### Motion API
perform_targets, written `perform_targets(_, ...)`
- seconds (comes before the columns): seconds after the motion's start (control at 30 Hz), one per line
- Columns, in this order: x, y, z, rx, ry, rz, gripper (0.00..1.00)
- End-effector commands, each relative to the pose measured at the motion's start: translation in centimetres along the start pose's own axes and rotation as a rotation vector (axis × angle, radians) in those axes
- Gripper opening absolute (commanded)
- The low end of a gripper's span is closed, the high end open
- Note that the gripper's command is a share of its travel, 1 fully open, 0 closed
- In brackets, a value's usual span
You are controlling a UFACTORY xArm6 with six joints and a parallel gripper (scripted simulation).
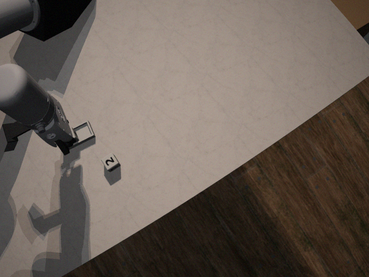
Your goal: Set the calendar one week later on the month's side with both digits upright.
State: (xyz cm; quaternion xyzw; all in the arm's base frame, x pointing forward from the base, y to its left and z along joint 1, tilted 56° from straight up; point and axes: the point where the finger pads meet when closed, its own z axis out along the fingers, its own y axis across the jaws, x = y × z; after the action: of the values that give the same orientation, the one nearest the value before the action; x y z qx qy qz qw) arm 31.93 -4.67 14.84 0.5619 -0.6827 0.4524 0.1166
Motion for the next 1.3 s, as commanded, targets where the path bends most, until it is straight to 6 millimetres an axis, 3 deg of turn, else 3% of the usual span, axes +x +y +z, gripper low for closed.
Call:
perform_targets(0.0,0.0,-0.1,0.3,0.001,-0.001,0.001,0.49)
perform_targets(0.57,0.0,-0.1,2.5,0.001,-0.001,0.001,0.49)
perform_targets(1.27,0.0,-0.1,2.6,0.001,-0.001,0.001,0.49)
